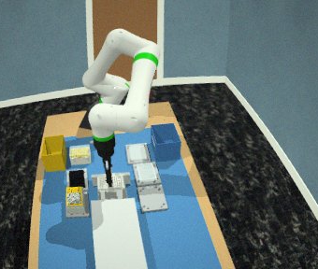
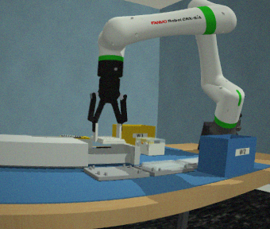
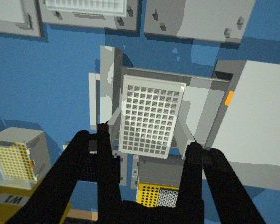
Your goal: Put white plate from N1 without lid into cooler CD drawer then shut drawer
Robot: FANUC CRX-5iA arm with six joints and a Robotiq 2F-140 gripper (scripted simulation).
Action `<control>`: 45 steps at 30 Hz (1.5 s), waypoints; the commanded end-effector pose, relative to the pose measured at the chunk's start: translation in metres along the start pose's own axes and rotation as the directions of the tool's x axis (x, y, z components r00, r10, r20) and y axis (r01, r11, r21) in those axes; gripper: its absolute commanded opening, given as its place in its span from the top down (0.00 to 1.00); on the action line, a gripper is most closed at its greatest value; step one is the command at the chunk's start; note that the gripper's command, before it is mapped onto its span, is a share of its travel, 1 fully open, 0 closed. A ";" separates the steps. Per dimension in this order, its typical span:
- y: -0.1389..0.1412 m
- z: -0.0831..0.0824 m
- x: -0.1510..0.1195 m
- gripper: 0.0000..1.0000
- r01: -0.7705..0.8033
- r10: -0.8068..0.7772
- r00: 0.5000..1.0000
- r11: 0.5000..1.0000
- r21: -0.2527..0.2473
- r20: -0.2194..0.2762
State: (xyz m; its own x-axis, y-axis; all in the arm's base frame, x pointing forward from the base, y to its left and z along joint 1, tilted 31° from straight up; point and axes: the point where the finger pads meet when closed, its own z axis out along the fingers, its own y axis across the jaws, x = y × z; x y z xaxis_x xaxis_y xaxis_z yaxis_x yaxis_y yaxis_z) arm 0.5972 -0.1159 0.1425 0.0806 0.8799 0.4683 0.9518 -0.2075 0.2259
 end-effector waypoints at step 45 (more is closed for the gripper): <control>0.000 0.048 0.000 1.00 0.000 0.000 1.000 1.000 -0.001 0.000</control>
State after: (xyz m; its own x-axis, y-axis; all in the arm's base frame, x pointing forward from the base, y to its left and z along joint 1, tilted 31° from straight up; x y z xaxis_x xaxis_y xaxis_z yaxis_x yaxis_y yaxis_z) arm 0.6116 -0.0952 0.1013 0.0806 0.8799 0.4683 0.9518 -0.2075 0.2259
